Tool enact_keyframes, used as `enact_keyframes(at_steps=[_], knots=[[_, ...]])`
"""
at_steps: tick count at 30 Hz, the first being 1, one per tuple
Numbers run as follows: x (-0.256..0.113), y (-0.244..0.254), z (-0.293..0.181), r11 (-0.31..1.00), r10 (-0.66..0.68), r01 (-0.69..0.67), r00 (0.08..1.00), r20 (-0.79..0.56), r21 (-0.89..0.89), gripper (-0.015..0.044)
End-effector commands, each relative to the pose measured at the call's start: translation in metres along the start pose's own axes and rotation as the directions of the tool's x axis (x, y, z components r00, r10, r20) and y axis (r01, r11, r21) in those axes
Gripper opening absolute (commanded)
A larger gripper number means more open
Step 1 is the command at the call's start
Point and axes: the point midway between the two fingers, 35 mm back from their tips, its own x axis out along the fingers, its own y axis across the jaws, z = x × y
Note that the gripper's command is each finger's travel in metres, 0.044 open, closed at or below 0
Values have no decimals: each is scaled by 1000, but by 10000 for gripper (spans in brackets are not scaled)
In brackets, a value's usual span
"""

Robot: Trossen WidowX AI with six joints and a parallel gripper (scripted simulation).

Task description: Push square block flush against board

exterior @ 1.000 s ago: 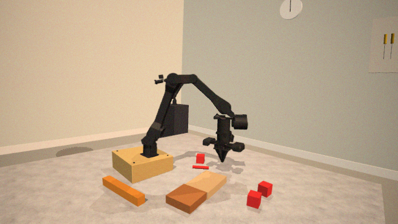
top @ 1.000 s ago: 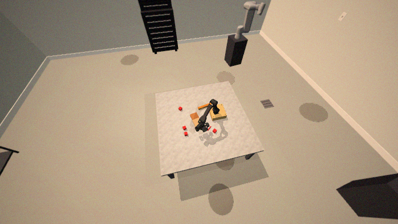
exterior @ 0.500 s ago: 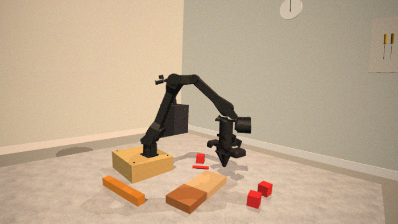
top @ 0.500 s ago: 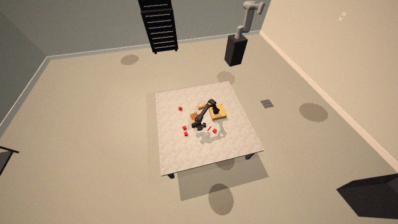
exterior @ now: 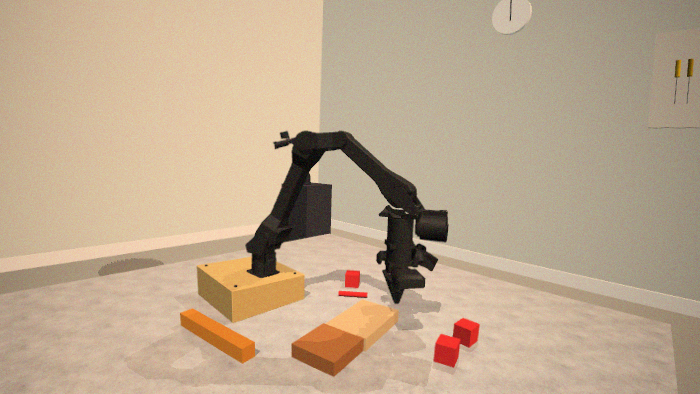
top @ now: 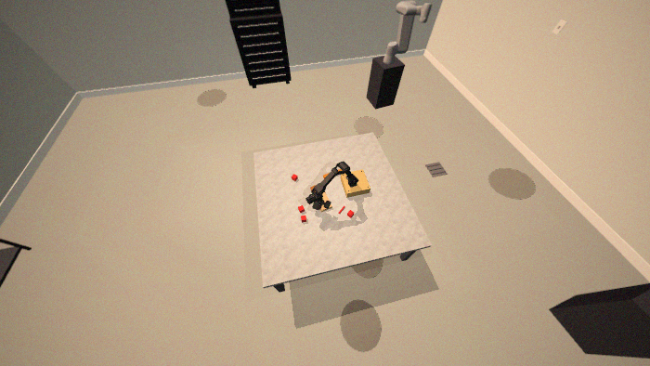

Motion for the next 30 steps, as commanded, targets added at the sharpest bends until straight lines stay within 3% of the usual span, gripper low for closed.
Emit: enact_keyframes(at_steps=[1, 13, 17, 21, 30], knots=[[0, -13, -3, 993, 4, -4, 1000, -1, 121, 0], [-1, -56, -20, 874, 1, 3, 1000, -8, 486, 0], [2, -57, -20, 871, 1, 3, 1000, -8, 491, 0], [51, -56, -21, 871, 1, 3, 1000, -8, 491, 0], [54, -55, -24, 871, 2, 3, 1000, -9, 491, 0]])
